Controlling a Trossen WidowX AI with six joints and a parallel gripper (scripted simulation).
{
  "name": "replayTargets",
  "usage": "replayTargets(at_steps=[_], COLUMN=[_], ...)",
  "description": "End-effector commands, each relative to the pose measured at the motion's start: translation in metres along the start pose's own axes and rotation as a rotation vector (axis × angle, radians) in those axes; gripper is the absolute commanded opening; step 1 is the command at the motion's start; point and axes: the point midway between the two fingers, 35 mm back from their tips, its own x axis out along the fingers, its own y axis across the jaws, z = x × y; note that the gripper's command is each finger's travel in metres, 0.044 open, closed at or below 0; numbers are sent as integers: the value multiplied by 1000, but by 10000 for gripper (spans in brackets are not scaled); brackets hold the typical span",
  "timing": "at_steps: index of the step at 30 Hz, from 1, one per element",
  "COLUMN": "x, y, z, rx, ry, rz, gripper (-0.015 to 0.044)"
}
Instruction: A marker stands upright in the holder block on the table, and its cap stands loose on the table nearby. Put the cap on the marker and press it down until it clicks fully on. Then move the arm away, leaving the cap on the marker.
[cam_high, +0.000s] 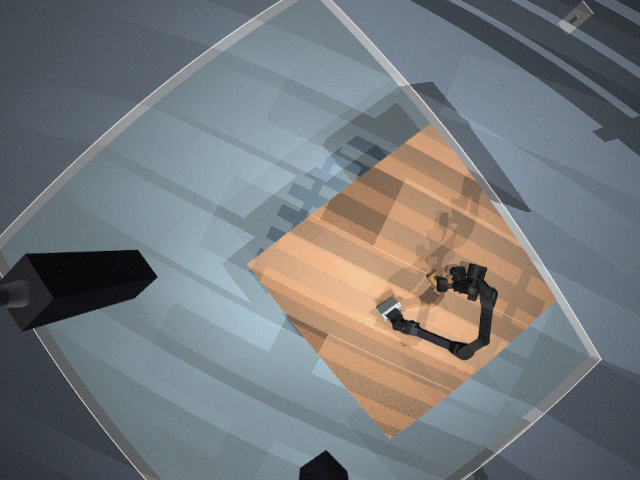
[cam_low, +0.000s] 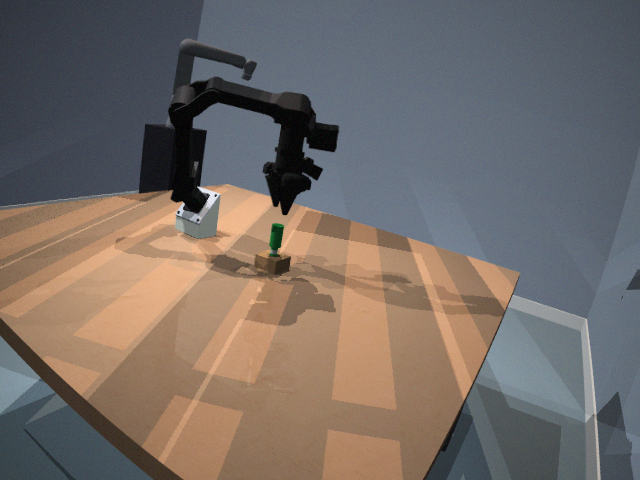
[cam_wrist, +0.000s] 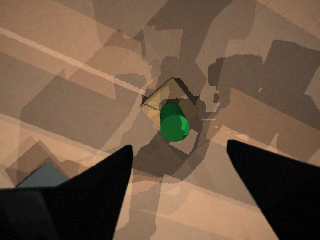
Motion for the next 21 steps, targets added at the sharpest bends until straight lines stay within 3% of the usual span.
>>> replayTargets(at_steps=[1, 6, 11, 21], x=[0, 4, 5, 5], y=[0, 0, 0, 0], z=[1, 1, 1, 1], rx=[359, 849, 916, 916], ry=[-4, -3, -3, -3], rz=[2, 0, 0, 0], gripper=[256, 125, 0, 0])
